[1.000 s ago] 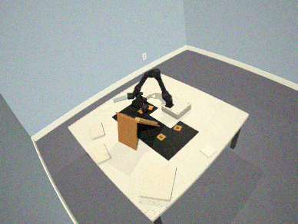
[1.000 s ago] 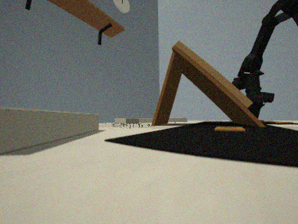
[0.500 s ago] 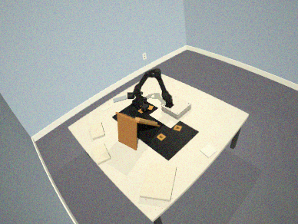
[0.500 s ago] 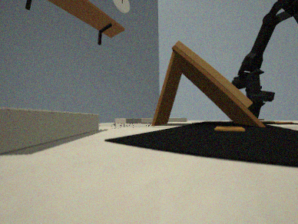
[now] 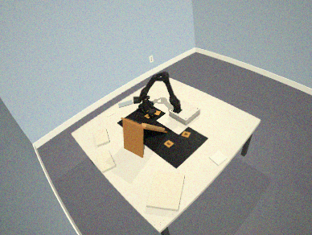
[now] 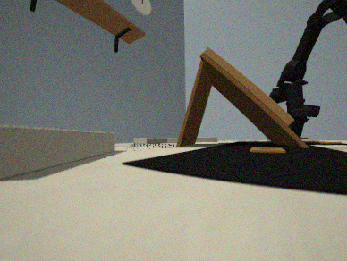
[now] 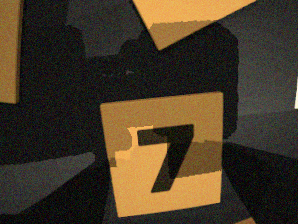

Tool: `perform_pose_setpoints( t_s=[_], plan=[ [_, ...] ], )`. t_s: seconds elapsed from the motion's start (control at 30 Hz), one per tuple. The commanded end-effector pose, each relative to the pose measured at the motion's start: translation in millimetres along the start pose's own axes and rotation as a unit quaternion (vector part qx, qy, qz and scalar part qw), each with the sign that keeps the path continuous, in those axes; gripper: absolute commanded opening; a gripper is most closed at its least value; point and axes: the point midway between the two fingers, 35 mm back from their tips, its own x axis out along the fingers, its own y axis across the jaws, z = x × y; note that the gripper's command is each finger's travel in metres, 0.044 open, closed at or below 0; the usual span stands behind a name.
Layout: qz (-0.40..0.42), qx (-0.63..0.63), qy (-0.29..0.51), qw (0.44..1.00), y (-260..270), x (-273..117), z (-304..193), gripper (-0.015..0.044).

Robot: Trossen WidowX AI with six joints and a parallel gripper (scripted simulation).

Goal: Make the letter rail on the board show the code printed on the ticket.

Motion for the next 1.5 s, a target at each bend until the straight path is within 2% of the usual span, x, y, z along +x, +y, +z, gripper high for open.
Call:
perform_pose_setpoints(
  t_s=[0.0,1.3,1.47],
  plan=[
    [0.003,0.002,0.001,1.000,1,-3,0,0.0000],
    [0.003,0.002,0.001,1.000,-2,-14,1,0.0000],
    [0.001,-0.054,0.015,0.998,0,-14,-7,0.0000]
  ],
)
